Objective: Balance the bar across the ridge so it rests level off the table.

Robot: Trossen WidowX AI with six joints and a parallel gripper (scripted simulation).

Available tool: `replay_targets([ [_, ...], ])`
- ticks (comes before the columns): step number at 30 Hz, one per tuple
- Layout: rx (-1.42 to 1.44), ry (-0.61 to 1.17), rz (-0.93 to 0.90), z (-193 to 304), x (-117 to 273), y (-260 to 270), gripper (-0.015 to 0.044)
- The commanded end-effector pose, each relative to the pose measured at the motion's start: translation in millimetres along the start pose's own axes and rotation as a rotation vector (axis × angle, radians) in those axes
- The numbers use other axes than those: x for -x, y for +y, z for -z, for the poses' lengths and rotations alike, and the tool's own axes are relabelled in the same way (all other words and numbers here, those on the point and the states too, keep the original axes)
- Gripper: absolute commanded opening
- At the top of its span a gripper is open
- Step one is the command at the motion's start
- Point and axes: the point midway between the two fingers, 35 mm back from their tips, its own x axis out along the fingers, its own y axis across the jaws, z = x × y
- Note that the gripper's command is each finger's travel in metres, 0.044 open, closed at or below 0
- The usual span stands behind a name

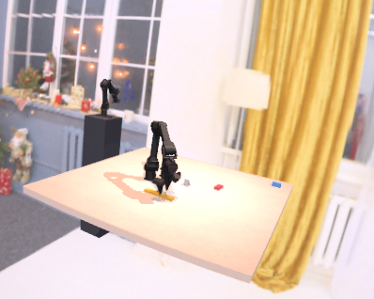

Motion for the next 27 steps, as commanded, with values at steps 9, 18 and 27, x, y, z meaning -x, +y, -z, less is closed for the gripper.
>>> replay_targets([
  [9, -0.003, -0.003, 0.01, -0.3, -14.4, -1.4, 0.0315],
  [18, -0.003, -0.003, 0.01, -0.1, -25.0, -1.2, 0.0315],
  [27, -0.003, -0.003, 0.01, -0.1, -25.0, -1.2, 0.0315],
])
